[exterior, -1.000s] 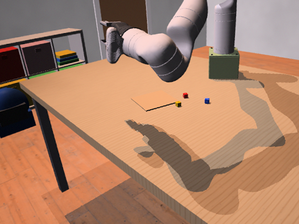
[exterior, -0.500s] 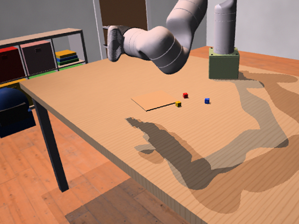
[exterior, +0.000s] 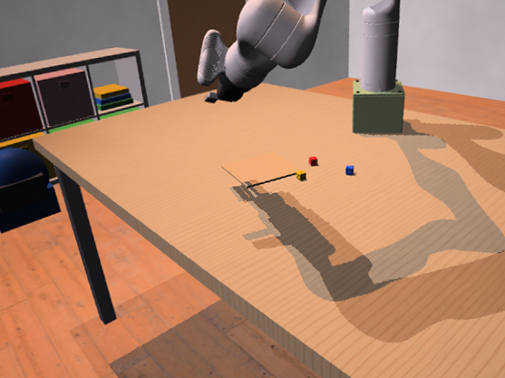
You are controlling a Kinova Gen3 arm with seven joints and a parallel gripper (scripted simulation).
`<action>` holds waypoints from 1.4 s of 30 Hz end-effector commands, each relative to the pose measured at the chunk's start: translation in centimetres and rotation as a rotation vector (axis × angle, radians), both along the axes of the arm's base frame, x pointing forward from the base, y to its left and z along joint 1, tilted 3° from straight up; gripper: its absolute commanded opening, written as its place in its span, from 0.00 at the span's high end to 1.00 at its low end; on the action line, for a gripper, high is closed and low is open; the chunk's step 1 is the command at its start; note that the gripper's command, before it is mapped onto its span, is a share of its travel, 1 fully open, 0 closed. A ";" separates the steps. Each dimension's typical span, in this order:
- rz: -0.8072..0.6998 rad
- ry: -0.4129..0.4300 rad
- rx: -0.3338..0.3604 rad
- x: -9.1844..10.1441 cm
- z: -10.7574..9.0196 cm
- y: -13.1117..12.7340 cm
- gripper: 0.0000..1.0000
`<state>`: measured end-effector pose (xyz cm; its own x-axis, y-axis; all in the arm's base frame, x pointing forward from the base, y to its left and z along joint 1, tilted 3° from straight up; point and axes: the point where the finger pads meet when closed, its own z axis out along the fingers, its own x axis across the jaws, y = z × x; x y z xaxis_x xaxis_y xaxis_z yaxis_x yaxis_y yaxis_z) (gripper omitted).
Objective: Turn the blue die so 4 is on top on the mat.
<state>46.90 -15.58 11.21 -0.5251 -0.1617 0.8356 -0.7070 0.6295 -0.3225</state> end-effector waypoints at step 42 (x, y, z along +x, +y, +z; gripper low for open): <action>-1.433 -1.215 0.296 -11.5 -4.7 16.2 0.00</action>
